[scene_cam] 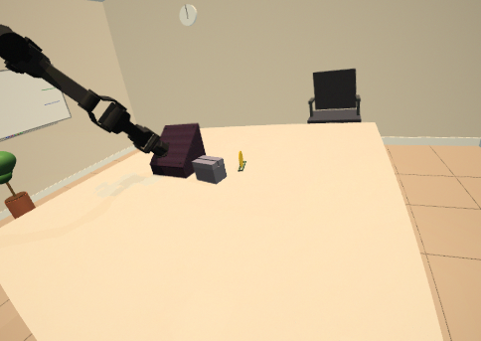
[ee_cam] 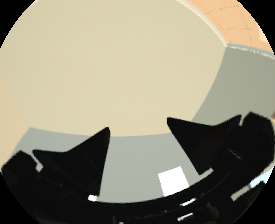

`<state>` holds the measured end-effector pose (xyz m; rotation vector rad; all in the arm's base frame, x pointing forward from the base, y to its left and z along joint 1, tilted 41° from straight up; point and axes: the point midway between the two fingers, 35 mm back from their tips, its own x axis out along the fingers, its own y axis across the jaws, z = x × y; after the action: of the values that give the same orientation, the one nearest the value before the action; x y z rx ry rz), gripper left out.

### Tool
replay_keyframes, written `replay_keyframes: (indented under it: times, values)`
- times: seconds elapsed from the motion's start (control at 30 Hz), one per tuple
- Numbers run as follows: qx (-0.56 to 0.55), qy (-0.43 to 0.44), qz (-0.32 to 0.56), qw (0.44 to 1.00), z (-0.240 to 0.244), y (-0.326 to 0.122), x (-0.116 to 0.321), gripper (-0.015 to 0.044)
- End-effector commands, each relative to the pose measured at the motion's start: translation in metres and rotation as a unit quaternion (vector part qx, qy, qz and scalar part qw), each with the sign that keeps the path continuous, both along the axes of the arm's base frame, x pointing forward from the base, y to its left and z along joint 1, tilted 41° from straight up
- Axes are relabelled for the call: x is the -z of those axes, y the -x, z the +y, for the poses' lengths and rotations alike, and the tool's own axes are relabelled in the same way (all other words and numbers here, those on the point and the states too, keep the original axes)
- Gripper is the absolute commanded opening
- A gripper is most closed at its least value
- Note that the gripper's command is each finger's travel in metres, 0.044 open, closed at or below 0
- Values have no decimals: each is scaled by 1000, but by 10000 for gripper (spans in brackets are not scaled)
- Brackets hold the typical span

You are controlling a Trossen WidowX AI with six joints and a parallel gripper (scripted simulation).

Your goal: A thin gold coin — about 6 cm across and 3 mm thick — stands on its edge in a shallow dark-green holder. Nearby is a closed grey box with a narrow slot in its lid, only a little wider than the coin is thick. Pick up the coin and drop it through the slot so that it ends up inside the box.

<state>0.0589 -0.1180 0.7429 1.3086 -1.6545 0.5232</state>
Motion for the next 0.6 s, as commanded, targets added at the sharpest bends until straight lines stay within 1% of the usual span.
replay_keyframes:
  times: [0.0,0.1,0.27,0.37,0.57]
  values:
    - [1,2,-1,1000,0,1,0,374]
    - [13,24,-21,999,5,12,-1,295]
    - [1,84,-84,993,37,53,-10,164]
    - [-9,131,-124,984,65,81,-13,161]
    - [-32,247,-188,950,139,133,-11,161]
